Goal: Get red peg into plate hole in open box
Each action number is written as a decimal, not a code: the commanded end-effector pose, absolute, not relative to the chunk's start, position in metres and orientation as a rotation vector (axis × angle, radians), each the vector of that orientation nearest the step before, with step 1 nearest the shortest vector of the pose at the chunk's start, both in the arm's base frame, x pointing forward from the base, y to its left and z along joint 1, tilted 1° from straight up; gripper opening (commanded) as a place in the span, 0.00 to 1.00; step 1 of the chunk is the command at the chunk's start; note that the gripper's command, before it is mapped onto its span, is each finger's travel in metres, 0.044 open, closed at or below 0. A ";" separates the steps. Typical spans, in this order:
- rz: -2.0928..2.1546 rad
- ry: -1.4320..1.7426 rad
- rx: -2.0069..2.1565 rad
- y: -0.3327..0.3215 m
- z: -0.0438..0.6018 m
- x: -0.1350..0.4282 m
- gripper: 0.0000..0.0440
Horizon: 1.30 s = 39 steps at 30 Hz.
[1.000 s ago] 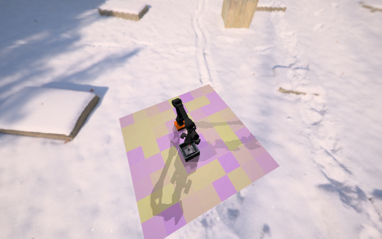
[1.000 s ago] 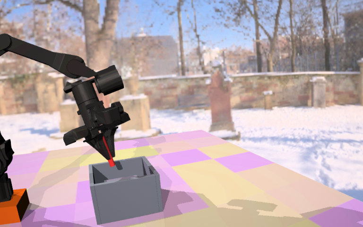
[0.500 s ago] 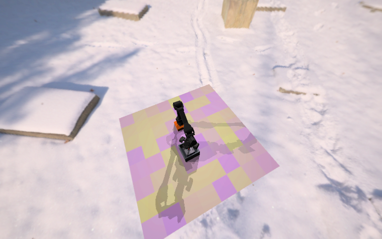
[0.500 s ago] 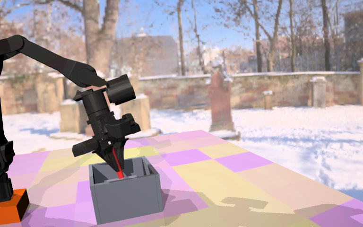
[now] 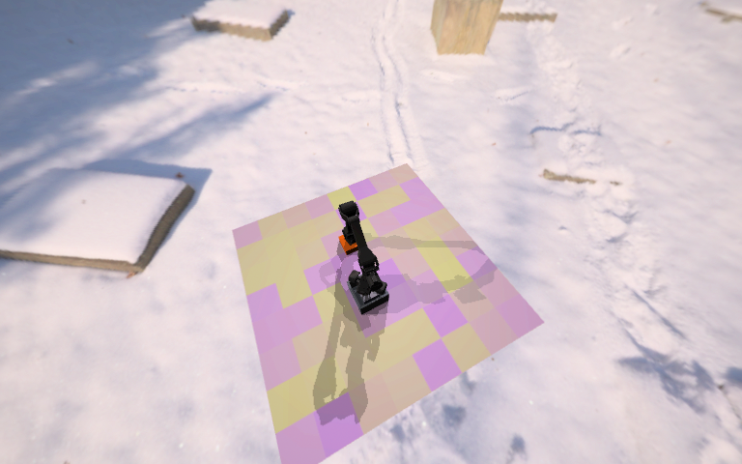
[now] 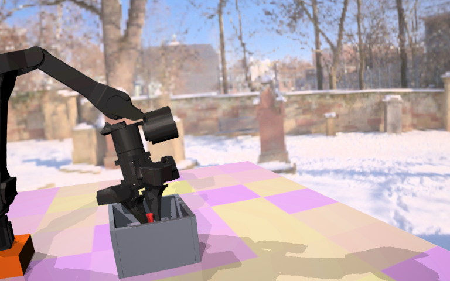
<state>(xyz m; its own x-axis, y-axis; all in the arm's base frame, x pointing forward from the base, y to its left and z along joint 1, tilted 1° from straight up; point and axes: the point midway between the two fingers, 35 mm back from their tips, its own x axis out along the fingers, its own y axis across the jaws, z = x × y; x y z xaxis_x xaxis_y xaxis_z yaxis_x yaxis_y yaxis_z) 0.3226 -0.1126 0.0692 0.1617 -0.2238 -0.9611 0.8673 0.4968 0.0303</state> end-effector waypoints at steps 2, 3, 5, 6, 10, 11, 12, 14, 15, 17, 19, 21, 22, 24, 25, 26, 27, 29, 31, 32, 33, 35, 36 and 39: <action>-0.862 1.150 0.670 -0.120 0.073 0.335 0.39; -0.859 1.151 0.665 -0.121 0.074 0.337 0.40; -0.853 1.153 0.657 -0.124 0.075 0.342 0.43; -0.850 1.154 0.653 -0.125 0.075 0.344 0.44; -0.843 1.155 0.639 -0.131 0.076 0.353 0.53; -0.842 1.155 0.636 -0.133 0.077 0.355 0.56; -0.841 1.154 0.633 -0.135 0.077 0.357 0.60; -0.840 1.151 0.626 -0.139 0.077 0.361 0.71; -0.838 1.145 0.625 -0.141 0.079 0.363 0.76; -0.834 1.128 0.622 -0.145 0.082 0.369 0.88; -0.829 1.107 0.621 -0.148 0.086 0.374 1.00; -0.826 1.082 0.622 -0.151 0.091 0.379 1.00; -0.827 1.072 0.621 -0.154 0.094 0.381 1.00; -0.828 1.054 0.616 -0.158 0.098 0.385 1.00; -0.829 1.044 0.615 -0.160 0.100 0.387 1.00; -0.829 1.034 0.613 -0.161 0.102 0.389 1.00; -0.829 1.024 0.611 -0.163 0.104 0.391 1.00; -0.830 1.003 0.607 -0.168 0.108 0.395 1.00; -0.830 1.000 0.607 -0.168 0.109 0.396 1.00; -0.830 1.000 0.607 -0.168 0.109 0.396 1.00; -0.830 1.000 0.607 -0.168 0.109 0.396 1.00; -0.830 1.000 0.607 -0.168 0.109 0.396 1.00; -0.830 1.000 0.607 -0.168 0.109 0.396 1.00; -0.830 0.999 0.607 -0.168 0.109 0.396 1.00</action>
<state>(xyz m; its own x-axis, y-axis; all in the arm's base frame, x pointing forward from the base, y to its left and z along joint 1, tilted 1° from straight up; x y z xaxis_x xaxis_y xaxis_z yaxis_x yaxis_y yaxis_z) 0.3467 -0.1418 0.0824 0.0964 -0.2129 -0.9723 0.8233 0.5661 -0.0423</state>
